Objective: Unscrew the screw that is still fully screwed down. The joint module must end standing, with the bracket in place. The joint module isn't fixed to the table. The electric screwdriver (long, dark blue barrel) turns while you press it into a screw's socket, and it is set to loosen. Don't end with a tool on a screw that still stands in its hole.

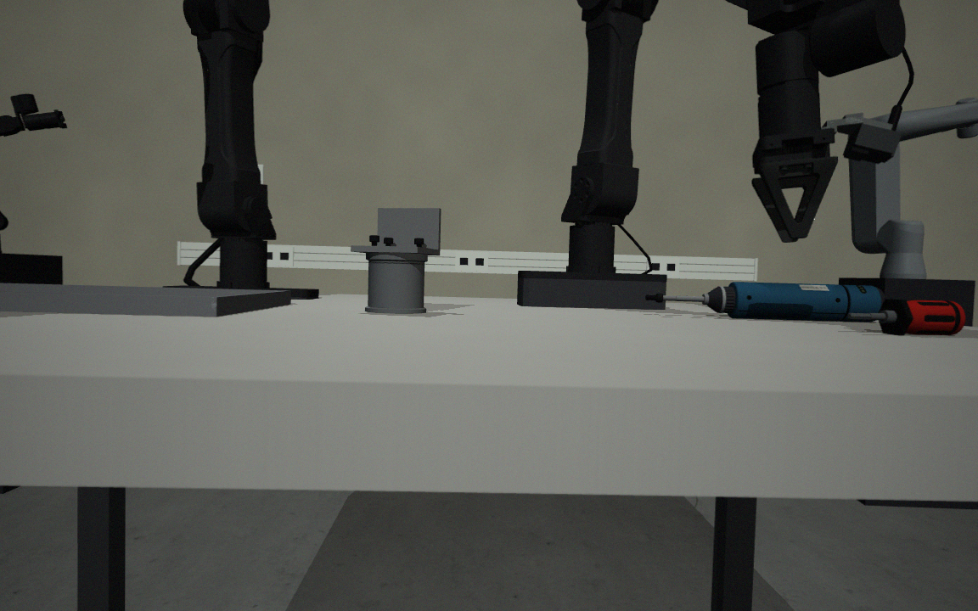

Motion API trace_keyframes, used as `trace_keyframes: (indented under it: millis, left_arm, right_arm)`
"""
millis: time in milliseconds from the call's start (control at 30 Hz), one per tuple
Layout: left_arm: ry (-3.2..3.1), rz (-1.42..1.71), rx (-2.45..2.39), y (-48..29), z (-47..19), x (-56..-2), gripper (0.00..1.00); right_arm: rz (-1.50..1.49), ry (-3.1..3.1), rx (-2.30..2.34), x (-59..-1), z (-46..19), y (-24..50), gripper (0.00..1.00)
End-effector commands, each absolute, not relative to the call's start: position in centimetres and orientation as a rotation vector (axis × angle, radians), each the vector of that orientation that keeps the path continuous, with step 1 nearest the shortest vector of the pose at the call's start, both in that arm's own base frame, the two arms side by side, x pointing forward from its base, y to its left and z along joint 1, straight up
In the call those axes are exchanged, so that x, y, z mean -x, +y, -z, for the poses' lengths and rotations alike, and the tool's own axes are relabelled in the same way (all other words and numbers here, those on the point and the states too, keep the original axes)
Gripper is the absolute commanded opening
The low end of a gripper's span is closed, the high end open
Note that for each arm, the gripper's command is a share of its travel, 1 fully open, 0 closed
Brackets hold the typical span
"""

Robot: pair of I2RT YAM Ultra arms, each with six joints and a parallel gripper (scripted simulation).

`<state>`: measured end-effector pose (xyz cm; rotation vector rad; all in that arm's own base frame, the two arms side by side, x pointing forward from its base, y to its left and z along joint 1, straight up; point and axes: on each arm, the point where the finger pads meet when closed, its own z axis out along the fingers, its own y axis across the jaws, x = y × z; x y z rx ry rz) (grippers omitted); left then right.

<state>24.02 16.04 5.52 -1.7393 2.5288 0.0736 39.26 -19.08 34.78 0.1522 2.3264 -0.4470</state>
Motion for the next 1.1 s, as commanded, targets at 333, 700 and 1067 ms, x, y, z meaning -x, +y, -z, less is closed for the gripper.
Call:
trace_keyframes:
  millis: [333,700,1067]
  left_arm:
    - [2.595,-0.195,1.248,14.7,-9.2,-29.1,0.65]
    - [2.646,-0.260,0.920,12.2,-10.7,-32.1,0.65]
    - [2.613,-0.323,0.453,6.5,-14.3,-35.5,0.65]
  right_arm:
    - [0.465,2.260,-0.156,-39.3,-37.2,-18.8,0.86]
    - [0.465,2.260,-0.156,-39.3,-37.2,-18.8,0.86]
    - [0.465,2.260,-0.156,-39.3,-37.2,-18.8,0.86]
